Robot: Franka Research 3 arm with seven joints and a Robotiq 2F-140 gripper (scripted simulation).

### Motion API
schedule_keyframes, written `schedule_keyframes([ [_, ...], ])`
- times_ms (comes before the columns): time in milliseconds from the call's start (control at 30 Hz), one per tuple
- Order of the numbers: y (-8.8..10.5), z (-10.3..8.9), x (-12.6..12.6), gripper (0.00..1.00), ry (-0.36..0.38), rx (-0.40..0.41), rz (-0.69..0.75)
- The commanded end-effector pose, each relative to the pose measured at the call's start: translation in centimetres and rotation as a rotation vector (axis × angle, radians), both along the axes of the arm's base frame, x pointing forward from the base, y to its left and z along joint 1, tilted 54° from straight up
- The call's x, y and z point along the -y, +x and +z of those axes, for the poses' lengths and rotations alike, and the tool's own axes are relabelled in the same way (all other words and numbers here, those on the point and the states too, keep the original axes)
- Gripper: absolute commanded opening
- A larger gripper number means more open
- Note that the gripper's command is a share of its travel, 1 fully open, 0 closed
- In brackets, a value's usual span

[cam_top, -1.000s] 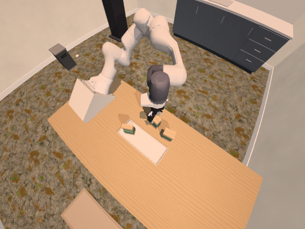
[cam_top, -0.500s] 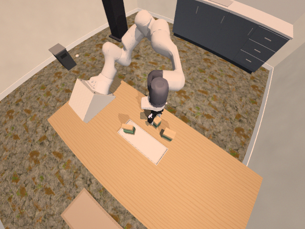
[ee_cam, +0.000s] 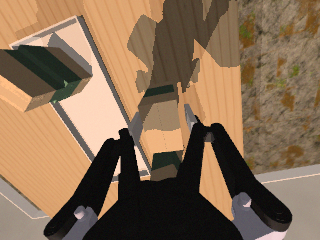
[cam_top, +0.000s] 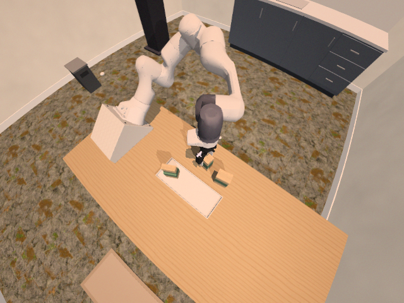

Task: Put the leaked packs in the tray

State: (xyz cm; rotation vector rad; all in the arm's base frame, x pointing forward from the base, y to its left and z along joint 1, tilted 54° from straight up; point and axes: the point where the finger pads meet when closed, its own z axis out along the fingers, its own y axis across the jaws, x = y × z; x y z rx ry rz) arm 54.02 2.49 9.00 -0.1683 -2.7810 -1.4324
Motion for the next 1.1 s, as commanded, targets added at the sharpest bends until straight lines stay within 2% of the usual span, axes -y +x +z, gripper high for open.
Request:
schedule_keyframes([
  [0,0.12,-0.12,-0.07,0.55,-0.001,0.008,0.0],
  [1000,0.12,-0.12,-0.07,0.55,-0.001,0.008,0.0],
  [1033,0.12,-0.12,-0.07,0.24,-0.001,0.008,0.0],
  [1067,0.12,-0.12,-0.07,0.24,-0.001,0.008,0.0],
])
